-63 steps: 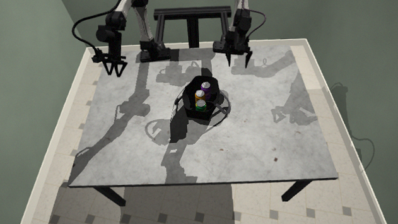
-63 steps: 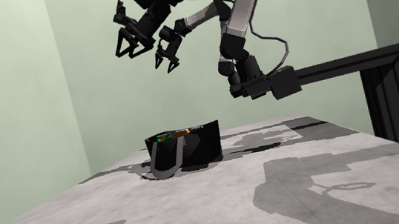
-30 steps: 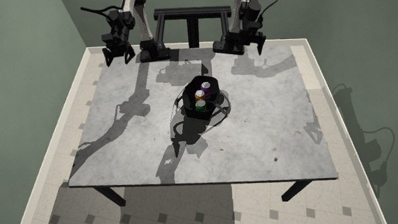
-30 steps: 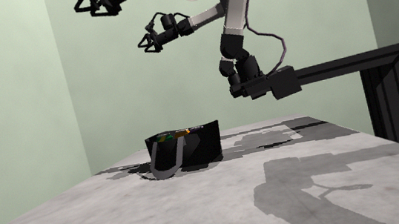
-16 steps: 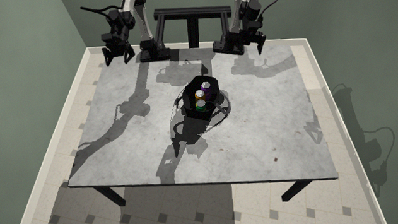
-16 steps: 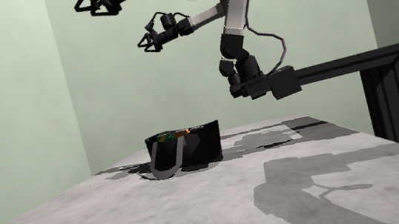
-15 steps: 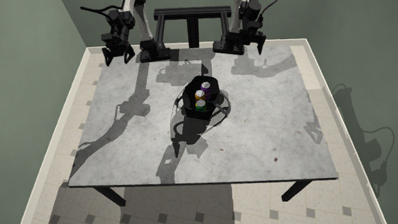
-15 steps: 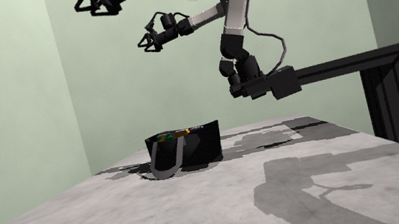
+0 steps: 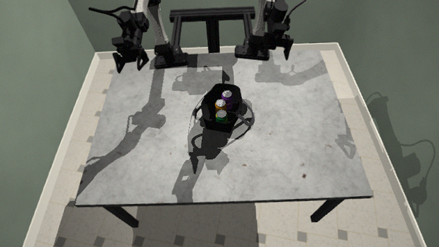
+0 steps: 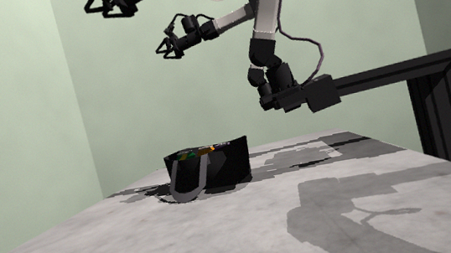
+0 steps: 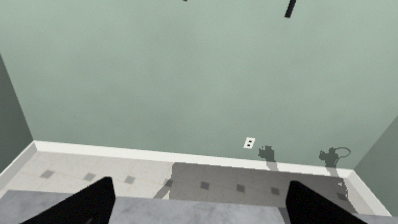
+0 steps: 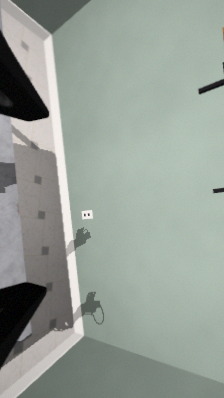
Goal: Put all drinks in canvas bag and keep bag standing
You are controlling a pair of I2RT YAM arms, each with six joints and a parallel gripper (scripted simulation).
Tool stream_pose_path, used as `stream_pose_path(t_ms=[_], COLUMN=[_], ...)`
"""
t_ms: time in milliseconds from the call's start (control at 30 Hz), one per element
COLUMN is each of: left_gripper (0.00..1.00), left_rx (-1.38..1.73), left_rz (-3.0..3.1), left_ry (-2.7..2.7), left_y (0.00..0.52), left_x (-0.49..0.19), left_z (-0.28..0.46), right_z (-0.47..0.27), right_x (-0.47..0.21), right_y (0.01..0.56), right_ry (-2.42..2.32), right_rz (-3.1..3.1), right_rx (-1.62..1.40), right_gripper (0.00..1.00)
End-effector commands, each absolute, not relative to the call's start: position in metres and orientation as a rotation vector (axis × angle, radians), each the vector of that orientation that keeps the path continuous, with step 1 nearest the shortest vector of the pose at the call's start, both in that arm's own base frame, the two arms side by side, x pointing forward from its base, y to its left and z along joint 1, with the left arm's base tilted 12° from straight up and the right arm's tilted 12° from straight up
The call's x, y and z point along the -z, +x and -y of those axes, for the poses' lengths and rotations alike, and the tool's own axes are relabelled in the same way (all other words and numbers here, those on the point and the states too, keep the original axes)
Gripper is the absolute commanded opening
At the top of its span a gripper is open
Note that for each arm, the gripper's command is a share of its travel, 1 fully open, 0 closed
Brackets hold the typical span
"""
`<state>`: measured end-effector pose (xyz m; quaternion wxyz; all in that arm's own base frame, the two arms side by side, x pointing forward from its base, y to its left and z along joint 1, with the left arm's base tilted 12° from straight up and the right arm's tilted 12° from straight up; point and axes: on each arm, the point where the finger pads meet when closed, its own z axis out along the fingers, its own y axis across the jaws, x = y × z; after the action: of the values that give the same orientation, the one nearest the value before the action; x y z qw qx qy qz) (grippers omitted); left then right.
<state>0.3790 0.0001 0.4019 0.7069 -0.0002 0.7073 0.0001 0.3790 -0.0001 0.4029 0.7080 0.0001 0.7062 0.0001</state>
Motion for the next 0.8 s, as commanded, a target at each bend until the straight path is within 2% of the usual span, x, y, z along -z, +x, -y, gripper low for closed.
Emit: stream_pose_path(t_ms=[0,767], left_gripper=[0.86,0.86], left_rx=[-0.003,0.002], left_rz=[-1.567,-1.564], left_ry=[0.007,0.012], left_y=[0.3755,0.3735], left_x=[-0.4061,-0.4068], left_z=[0.0002,0.0015], right_z=[-0.0007,-0.0006], right_x=[-0.4206,-0.4124], right_y=[0.3708,0.3711], right_ry=[0.001,-0.001], right_rz=[-1.529,-1.545], right_rx=[0.001,0.004], right_gripper=[0.86,0.86])
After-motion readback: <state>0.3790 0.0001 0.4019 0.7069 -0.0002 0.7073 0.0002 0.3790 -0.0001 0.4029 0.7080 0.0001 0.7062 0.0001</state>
